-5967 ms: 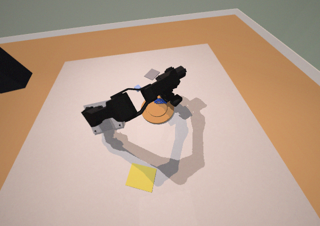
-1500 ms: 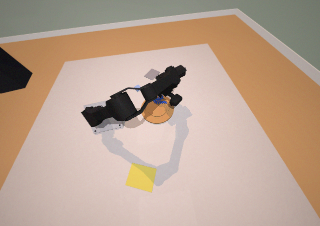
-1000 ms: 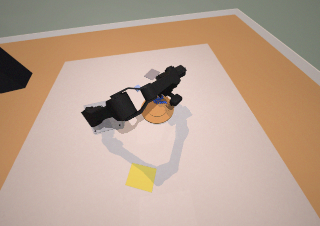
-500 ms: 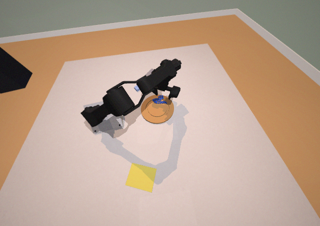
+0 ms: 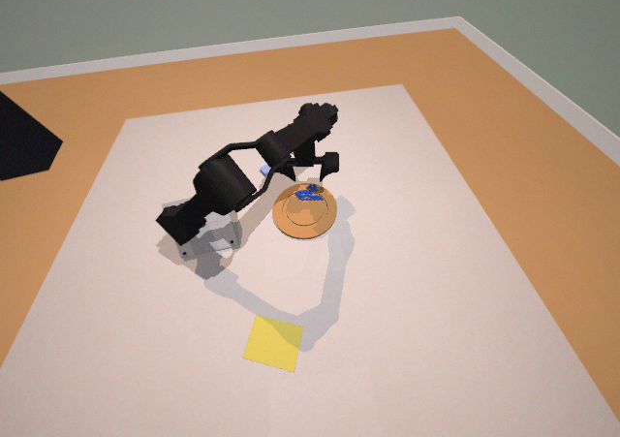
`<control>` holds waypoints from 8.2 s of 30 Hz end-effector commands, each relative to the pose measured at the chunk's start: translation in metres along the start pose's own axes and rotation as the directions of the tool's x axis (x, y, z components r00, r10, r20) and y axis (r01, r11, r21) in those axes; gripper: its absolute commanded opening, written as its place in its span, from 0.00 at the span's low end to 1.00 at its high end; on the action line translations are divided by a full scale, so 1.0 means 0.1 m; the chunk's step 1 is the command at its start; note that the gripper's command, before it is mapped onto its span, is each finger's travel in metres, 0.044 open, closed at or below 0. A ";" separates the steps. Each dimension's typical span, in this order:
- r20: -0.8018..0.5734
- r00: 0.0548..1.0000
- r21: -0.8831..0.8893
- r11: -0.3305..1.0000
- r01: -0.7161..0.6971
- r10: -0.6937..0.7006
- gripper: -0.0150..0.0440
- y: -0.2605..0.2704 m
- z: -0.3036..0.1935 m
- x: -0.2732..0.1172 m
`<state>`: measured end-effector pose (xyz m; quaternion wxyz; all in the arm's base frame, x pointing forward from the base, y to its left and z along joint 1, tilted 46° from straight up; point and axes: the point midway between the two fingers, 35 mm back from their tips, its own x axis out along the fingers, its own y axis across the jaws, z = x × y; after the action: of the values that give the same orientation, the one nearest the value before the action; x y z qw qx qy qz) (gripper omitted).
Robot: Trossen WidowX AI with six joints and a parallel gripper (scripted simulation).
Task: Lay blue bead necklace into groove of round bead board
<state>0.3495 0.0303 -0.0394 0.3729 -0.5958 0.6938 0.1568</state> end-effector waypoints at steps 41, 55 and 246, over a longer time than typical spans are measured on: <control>0.004 1.000 -0.008 1.000 -0.005 0.005 0.72 0.01 0.01 0.38; 0.004 1.000 -0.008 1.000 -0.005 0.005 0.40 0.01 0.01 0.38; 0.002 1.000 0.490 -0.872 0.004 0.006 0.25 0.19 -0.38 0.32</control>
<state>0.3187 -0.0132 -0.0407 0.6686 0.2100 0.3298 -0.6325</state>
